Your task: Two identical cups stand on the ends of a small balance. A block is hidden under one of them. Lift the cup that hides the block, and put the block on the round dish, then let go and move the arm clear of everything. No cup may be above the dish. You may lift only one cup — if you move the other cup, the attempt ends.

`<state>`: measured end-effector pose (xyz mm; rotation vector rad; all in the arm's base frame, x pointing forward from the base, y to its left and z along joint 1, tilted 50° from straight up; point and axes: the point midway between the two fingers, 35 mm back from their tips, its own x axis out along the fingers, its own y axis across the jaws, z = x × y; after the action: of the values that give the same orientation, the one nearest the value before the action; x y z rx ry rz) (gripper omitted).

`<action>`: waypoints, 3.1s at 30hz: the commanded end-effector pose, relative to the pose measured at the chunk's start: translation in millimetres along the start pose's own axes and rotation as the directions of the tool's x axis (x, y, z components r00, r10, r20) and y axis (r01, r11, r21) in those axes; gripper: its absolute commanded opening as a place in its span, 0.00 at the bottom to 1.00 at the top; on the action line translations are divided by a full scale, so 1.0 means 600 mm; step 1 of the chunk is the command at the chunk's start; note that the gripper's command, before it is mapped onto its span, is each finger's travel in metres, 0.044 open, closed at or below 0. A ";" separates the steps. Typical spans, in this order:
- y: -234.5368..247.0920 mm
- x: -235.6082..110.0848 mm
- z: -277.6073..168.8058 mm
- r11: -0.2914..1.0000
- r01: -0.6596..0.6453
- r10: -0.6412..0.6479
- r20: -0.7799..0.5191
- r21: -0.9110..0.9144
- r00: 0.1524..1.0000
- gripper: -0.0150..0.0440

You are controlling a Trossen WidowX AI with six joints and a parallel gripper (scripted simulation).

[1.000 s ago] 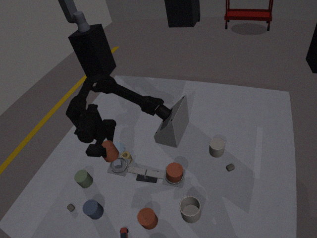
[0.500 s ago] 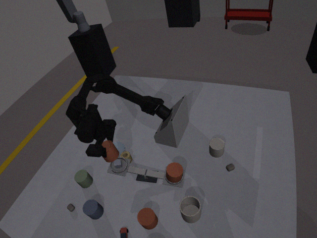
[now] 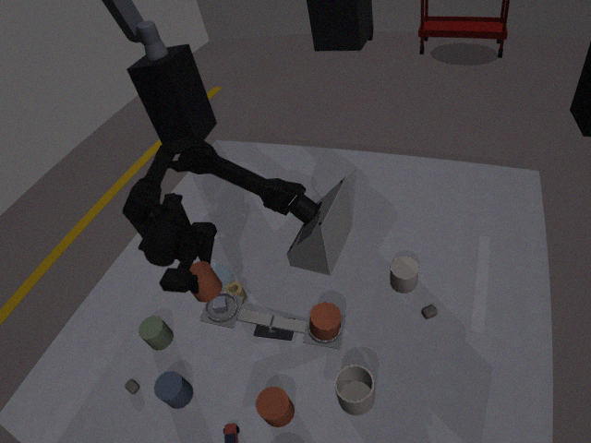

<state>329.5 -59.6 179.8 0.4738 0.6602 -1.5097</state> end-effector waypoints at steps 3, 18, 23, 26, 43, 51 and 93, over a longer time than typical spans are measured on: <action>-0.011 0.006 0.013 1.000 0.002 -0.002 -0.005 0.001 1.000 0.25; -0.145 0.057 0.119 0.999 0.032 -0.031 -0.035 0.028 0.999 0.25; -0.192 0.070 0.136 0.999 0.039 -0.038 -0.046 0.024 0.998 0.25; -0.219 0.078 0.142 0.999 0.042 -0.040 -0.052 0.020 0.998 0.25; -0.383 0.108 0.159 0.994 0.091 -0.091 -0.009 0.066 0.996 0.25; -0.406 0.115 0.156 0.992 0.102 -0.103 0.000 0.074 0.995 0.25; -0.416 0.198 0.159 0.991 0.105 -0.106 0.006 0.078 0.994 0.79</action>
<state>85.0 -218.3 200.7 0.4947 0.6308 -1.6396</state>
